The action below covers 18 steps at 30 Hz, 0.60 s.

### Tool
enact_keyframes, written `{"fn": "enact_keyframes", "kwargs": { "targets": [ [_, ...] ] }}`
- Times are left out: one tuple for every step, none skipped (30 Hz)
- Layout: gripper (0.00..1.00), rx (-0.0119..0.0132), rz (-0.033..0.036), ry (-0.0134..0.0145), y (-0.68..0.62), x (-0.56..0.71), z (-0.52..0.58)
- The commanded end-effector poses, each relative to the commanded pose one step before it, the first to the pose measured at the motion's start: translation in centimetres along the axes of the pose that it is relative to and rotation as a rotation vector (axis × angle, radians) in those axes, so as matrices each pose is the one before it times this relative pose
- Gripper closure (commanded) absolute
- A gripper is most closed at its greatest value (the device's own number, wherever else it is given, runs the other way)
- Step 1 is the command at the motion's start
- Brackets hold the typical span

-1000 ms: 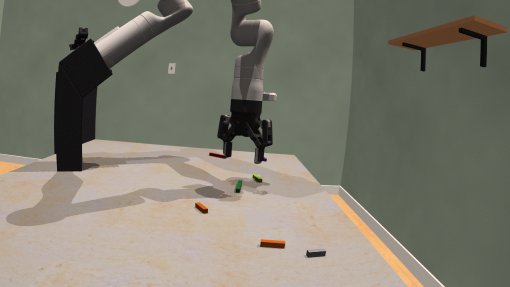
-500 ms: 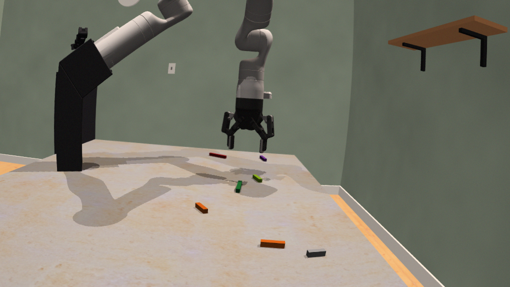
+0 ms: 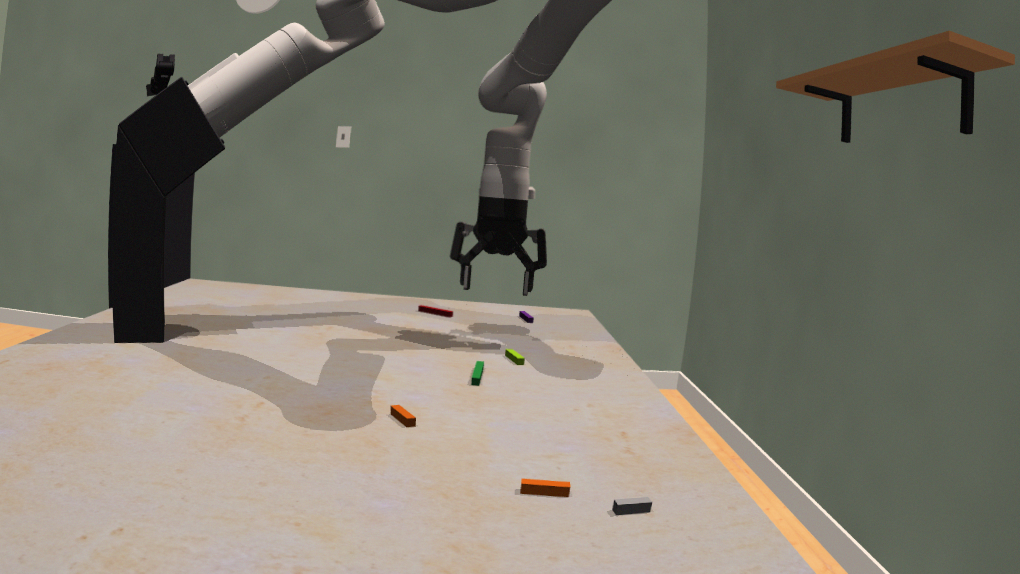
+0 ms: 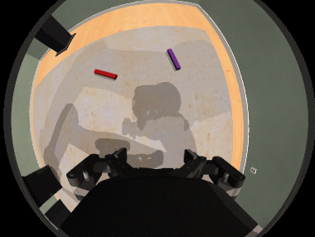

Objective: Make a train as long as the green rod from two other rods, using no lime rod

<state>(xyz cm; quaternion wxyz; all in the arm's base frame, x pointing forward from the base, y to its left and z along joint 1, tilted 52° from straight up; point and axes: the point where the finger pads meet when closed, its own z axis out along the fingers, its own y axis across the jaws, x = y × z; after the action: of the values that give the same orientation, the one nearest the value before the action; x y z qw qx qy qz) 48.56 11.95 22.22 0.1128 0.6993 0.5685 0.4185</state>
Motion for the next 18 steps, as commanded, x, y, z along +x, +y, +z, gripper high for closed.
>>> {"fn": "enact_keyframes", "kwargs": {
  "targets": [
    [0.00,0.00207,-0.08841,0.01427,-0.308,4.224,0.212],
    [0.00,0.00027,-0.01734,-0.00029,0.036,0.780,0.020],
    [0.00,0.00003,-0.01496,-0.00006,0.037,0.686,0.003],
    [0.00,-0.00012,-0.01252,0.00009,0.035,0.584,-0.007],
    [0.00,-0.00019,-0.01017,0.00017,0.031,0.481,-0.013],
    [0.00,-0.00021,-0.00794,0.00019,0.026,0.380,-0.014],
    [0.00,-0.00019,-0.00588,0.00018,0.021,0.283,-0.013],
    [0.00,-0.00015,-0.00404,0.00014,0.015,0.196,-0.010],
    [0.00,-0.00010,-0.00249,0.00009,0.009,0.121,-0.007],
    [0.00,-0.00005,-0.00126,0.00005,0.005,0.062,-0.004],
    [0.00,0.00000,0.00000,0.00000,0.000,0.000,0.000],
    [0.00,0.00000,0.00000,0.00000,0.000,0.000,0.000],
    [0.00,-0.00002,-0.00044,0.00002,0.002,0.022,-0.001],
    [0.00,0.00000,-0.00006,0.00000,0.000,0.003,0.000],
    [0.00,0.00000,0.00000,0.00000,0.000,0.000,0.000],
    [0.00,0.00000,0.00000,0.00000,0.000,0.000,0.000],
    [0.00,0.00000,0.00000,0.00000,0.000,0.000,0.000],
    [0.00,0.00000,0.00000,0.00000,0.000,0.000,0.000]
  ]
}}
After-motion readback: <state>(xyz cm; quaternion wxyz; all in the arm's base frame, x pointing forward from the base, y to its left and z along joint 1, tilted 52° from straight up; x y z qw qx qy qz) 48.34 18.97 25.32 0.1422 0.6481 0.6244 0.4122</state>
